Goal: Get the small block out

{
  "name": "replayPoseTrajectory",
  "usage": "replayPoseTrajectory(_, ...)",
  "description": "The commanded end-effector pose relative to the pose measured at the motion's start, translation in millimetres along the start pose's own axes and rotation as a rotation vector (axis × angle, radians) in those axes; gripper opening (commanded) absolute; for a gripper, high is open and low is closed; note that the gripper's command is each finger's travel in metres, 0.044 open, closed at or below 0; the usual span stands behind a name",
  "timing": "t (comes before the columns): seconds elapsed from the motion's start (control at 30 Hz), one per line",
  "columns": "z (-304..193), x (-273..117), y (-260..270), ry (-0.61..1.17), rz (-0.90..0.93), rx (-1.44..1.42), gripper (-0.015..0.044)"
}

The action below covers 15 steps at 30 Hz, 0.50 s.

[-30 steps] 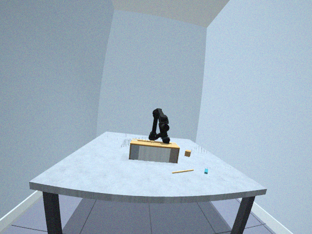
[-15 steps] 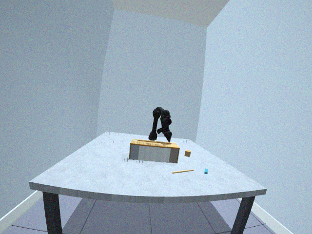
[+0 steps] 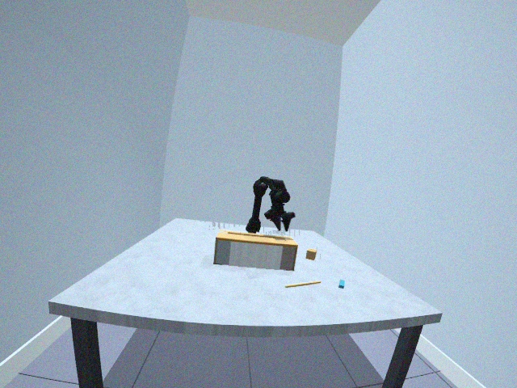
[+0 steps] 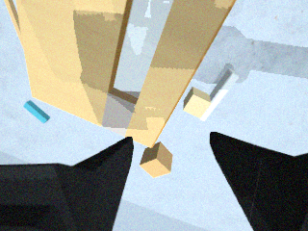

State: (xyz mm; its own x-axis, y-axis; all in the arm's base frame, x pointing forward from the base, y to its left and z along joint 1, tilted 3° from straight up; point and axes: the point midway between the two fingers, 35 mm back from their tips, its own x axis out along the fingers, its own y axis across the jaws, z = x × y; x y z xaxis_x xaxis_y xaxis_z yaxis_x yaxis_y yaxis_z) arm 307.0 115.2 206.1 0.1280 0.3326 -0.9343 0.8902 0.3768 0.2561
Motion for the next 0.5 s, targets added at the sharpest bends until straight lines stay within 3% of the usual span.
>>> replayPoseTrajectory(0.0,-6.6,1.7,-1.5,-0.062,-0.007,-0.49,0.0285)
replayPoseTrajectory(0.3,-13.7,4.0,-5.3,-0.169,-0.11,-1.467,0.0285)
replayPoseTrajectory(0.47,-18.6,4.9,-7.1,-0.192,-0.165,-1.765,0.0285)
